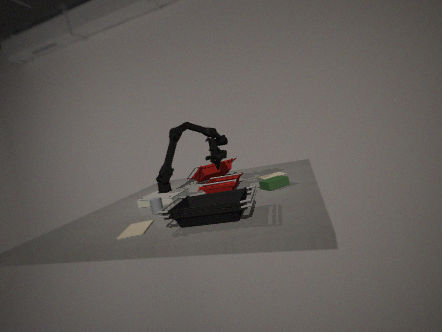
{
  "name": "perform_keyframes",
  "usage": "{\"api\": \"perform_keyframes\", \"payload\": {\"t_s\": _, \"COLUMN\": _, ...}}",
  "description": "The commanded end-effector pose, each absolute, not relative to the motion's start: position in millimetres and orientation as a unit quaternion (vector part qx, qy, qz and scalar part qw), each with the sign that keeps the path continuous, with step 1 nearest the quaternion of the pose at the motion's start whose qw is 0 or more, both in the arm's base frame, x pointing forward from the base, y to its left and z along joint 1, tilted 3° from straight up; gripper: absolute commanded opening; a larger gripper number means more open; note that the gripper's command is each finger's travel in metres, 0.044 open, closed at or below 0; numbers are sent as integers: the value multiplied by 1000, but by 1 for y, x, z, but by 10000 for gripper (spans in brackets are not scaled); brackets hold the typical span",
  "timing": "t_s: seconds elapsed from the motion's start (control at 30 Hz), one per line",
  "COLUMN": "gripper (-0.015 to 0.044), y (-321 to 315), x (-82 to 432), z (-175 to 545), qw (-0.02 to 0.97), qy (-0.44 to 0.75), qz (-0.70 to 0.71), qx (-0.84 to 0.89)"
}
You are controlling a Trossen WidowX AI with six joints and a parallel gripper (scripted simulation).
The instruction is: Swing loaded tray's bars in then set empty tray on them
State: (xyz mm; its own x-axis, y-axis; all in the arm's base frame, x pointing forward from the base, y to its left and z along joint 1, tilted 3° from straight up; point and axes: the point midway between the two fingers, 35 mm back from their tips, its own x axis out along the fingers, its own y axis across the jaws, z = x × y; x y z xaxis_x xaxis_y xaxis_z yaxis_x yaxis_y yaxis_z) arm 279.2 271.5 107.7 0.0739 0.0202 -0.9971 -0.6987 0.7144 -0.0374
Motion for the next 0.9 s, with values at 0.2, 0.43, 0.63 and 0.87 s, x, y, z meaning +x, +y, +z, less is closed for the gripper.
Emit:
{"api": "perform_keyframes", "payload": {"t_s": 0.2, "gripper": 0, "y": 271, "x": 276, "z": 126, "qw": 686, "qy": 622, "qz": 269, "qx": -265}}
{"api": "perform_keyframes", "payload": {"t_s": 0.43, "gripper": 0, "y": 251, "x": 253, "z": 168, "qw": 685, "qy": 623, "qz": 269, "qx": -265}}
{"api": "perform_keyframes", "payload": {"t_s": 0.63, "gripper": 0, "y": 229, "x": 229, "z": 204, "qw": 685, "qy": 624, "qz": 268, "qx": -265}}
{"api": "perform_keyframes", "payload": {"t_s": 0.87, "gripper": 0, "y": 226, "x": 226, "z": 208, "qw": 684, "qy": 624, "qz": 268, "qx": -266}}
